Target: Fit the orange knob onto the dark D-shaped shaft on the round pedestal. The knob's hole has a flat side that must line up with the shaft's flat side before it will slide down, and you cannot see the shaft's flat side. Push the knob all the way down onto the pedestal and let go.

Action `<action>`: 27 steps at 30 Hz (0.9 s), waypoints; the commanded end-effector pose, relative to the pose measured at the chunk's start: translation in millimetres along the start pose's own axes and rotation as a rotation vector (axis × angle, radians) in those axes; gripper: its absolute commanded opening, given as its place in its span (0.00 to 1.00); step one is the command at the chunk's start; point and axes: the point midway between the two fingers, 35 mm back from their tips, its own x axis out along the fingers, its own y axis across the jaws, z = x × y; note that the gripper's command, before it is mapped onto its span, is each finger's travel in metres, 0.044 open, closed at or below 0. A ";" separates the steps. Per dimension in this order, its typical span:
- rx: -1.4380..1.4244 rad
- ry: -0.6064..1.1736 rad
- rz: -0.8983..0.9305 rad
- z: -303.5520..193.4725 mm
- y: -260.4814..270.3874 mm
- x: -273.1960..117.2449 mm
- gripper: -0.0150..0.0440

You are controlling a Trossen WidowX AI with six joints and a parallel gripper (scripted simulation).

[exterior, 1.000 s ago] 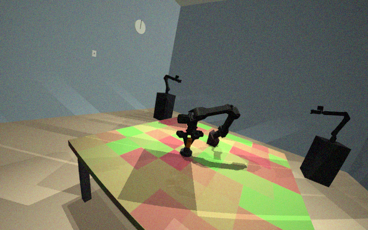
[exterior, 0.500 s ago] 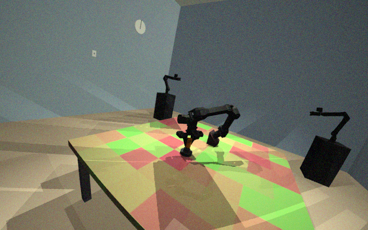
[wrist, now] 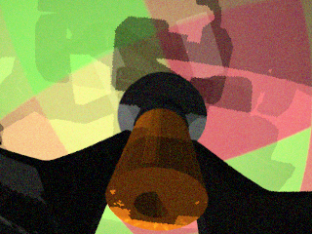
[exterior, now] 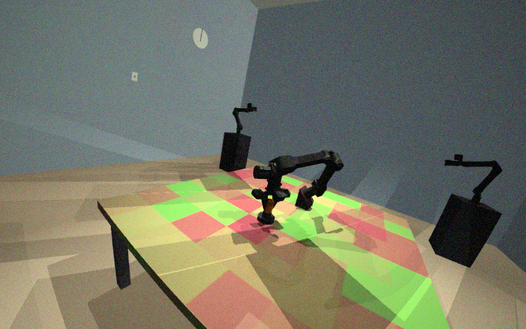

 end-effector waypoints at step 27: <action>0.036 -0.002 -0.002 -0.4 -0.3 5.6 0.79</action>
